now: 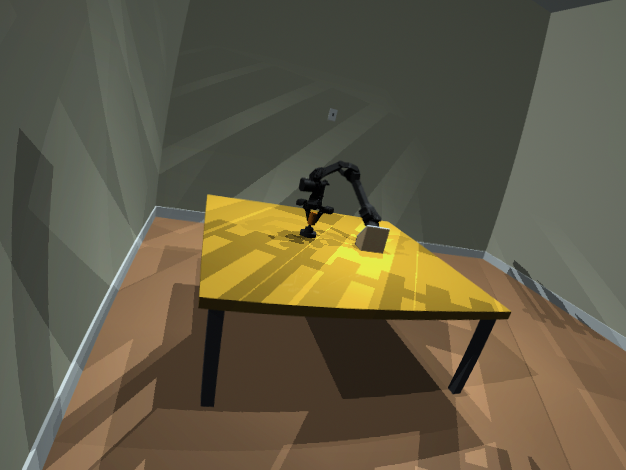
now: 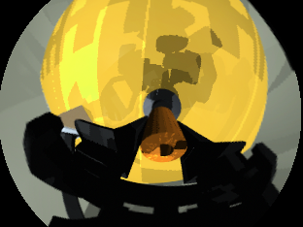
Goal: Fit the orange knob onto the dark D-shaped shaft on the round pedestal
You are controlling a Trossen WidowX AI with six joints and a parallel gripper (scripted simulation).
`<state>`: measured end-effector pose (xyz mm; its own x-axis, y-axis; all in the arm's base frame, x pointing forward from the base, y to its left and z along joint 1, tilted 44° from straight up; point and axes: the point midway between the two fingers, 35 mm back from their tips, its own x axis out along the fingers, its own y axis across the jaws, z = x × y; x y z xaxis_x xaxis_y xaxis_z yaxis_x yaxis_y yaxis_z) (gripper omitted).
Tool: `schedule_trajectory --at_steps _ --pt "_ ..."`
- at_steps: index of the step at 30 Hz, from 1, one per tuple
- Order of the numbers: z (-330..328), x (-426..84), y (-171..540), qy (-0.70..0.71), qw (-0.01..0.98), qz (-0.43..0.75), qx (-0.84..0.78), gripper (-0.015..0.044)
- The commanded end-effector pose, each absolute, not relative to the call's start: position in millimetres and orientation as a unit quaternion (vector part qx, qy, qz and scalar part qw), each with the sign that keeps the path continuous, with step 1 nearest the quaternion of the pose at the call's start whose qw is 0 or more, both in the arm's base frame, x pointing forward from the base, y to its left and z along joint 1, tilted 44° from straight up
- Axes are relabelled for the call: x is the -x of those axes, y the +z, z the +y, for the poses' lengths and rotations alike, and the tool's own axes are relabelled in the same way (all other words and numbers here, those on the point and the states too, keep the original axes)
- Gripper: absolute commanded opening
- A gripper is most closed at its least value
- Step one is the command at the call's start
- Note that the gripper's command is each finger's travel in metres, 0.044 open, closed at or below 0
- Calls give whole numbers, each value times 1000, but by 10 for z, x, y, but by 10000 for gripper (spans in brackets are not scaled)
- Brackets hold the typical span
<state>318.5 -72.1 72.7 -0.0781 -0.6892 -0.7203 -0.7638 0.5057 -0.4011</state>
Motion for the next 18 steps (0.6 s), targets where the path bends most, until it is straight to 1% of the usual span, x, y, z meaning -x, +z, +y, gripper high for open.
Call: schedule_trajectory --at_steps 1,8,18 --pt "-697 -3197 752 38 466 731 496 0" --pt "-700 -3214 745 111 415 724 540 0" --pt "-725 -3248 719 114 412 723 542 0"
